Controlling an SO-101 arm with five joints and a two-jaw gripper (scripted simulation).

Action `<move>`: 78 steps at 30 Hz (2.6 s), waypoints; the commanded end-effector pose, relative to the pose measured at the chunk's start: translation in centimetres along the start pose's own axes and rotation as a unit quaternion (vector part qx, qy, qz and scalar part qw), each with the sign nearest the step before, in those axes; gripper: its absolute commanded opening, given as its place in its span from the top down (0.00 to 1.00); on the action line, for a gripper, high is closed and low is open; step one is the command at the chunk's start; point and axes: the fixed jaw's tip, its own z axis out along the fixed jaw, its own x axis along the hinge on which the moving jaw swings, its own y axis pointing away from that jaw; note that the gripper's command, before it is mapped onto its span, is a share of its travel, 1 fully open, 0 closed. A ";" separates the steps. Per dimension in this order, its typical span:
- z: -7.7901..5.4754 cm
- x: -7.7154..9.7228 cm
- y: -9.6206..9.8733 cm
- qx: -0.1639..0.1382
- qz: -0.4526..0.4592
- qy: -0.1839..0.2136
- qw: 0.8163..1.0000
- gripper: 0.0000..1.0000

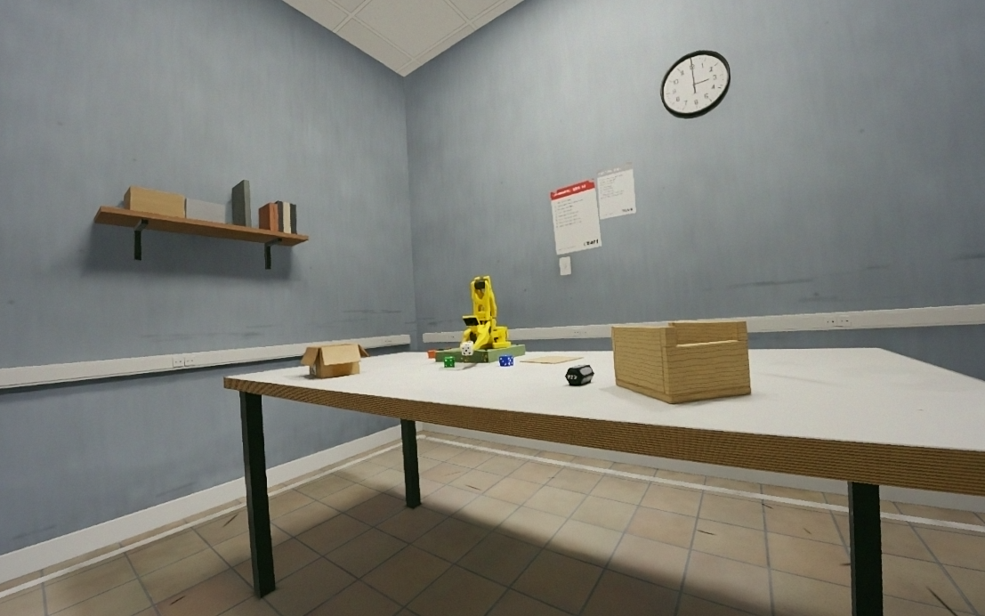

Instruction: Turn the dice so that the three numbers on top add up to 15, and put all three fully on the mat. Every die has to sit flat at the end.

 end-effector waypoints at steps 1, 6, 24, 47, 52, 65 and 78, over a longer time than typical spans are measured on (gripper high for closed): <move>-0.1 0.3 0.3 -0.006 0.002 0.003 1.000 1.00; 0.0 0.7 0.3 -0.006 0.002 0.003 1.000 1.00; 0.3 1.3 0.3 -0.006 0.002 0.003 1.000 1.00; 0.5 1.9 0.3 -0.006 0.002 0.003 1.000 1.00; 0.5 2.0 0.3 -0.006 0.002 0.003 1.000 1.00; 0.7 2.4 0.3 -0.006 0.002 0.003 1.000 1.00; 0.9 3.0 0.3 -0.006 0.002 0.003 1.000 1.00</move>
